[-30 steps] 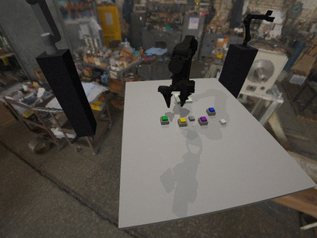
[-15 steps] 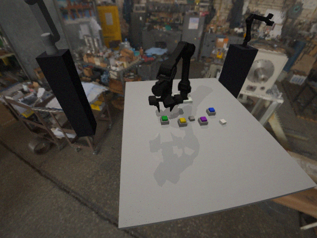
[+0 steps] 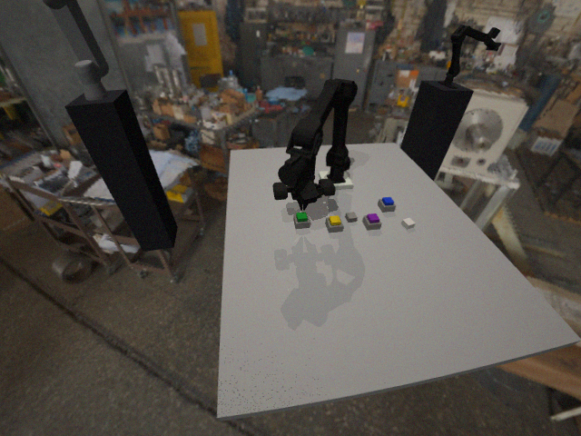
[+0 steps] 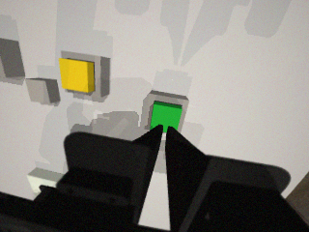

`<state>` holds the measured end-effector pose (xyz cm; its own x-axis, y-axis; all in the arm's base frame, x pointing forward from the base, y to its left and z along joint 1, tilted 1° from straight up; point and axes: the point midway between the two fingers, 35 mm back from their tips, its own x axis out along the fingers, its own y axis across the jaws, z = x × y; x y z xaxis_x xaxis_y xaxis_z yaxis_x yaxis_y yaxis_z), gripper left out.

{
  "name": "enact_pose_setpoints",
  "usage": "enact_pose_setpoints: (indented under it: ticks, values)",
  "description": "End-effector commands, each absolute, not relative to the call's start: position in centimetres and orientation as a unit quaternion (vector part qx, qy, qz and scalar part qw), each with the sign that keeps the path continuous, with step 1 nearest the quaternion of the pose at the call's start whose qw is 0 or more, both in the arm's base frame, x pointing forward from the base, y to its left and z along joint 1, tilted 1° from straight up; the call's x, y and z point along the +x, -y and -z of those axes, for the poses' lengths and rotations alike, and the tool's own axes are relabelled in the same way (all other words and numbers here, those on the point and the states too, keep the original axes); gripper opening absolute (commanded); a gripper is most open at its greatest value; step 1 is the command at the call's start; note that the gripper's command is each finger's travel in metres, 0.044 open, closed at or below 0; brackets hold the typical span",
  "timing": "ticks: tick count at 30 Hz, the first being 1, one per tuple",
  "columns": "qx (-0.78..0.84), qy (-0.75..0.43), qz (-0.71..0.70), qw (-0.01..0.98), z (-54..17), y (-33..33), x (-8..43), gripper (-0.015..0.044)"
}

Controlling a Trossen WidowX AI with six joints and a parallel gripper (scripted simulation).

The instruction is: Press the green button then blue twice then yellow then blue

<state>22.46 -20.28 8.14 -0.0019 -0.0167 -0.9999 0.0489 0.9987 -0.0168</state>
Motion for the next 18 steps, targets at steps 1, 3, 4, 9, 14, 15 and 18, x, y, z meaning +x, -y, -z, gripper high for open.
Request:
enact_pose_setpoints:
  ticks: [1, 3, 4, 9, 14, 15, 18]
  values:
    - [0.012, -0.708, 0.026, 0.706, -8.0, 20.3, 22.4, 0.002]
    - [0.012, -0.708, 0.026, 0.706, -7.7, 20.3, 22.4, 0.002]
    - [0.012, -0.708, 0.026, 0.706, -7.5, 20.4, 22.4, 0.002]
    - [0.012, -0.708, 0.026, 0.706, -6.7, 20.4, 22.4, 0.002]
    - [0.012, -0.708, 0.026, 0.706, -5.9, 20.4, 22.4, 0.002]
    - [0.012, -0.708, 0.026, 0.706, -5.7, 20.4, 22.4, 0.002]
    - [0.012, -0.708, 0.026, 0.706, -5.2, 20.4, 22.4, 0.002]
